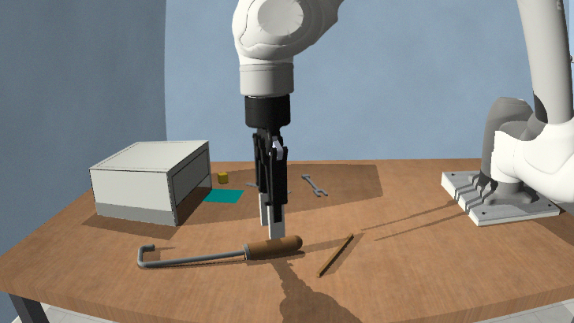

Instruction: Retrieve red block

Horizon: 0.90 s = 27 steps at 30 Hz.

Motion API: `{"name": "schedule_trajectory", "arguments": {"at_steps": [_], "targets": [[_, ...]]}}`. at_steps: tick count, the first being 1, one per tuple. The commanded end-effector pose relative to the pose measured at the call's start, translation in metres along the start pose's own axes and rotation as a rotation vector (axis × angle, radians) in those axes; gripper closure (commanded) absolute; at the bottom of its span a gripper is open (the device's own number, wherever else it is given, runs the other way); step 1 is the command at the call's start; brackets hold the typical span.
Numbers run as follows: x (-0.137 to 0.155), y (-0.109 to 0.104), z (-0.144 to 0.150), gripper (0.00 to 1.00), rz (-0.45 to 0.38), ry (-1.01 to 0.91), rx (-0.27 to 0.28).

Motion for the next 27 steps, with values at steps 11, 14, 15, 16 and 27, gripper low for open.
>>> {"name": "schedule_trajectory", "arguments": {"at_steps": [11, 14, 15, 16, 27], "targets": [[0.0, 0.01, 0.0, 0.66, 0.0, 0.0, 0.0], [0.0, 0.014, 0.0, 0.66, 0.0, 0.0, 0.0], [0.0, 0.016, 0.0, 0.66, 0.0, 0.0, 0.0], [0.0, 0.017, 0.0, 0.66, 0.0, 0.0, 0.0], [0.0, 0.032, 0.0, 0.66, 0.0, 0.0, 0.0]]}}
Point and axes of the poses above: the point where the finger pads meet when closed, its own y axis out along the fingers, its own z axis across the jaws, x = y × z, the point moved 1 cm from there along -y, back along the fingers, and after that the axes turned 12 degrees about y, right-handed, at the moved point
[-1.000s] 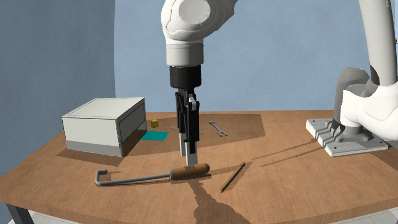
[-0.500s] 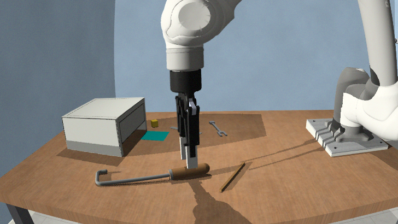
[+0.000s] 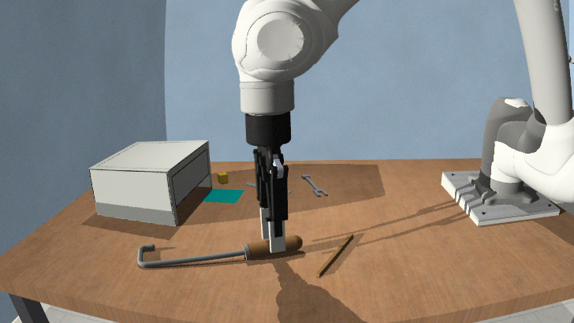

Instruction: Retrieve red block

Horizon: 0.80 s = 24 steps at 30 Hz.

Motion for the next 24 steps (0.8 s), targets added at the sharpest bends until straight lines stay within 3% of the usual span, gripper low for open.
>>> {"name": "schedule_trajectory", "arguments": {"at_steps": [1, 24], "targets": [[0.0, 0.004, 0.0, 0.66, 0.0, 0.0, 0.0], [0.0, 0.021, 0.0, 0.66, 0.0, 0.0, 0.0]]}}
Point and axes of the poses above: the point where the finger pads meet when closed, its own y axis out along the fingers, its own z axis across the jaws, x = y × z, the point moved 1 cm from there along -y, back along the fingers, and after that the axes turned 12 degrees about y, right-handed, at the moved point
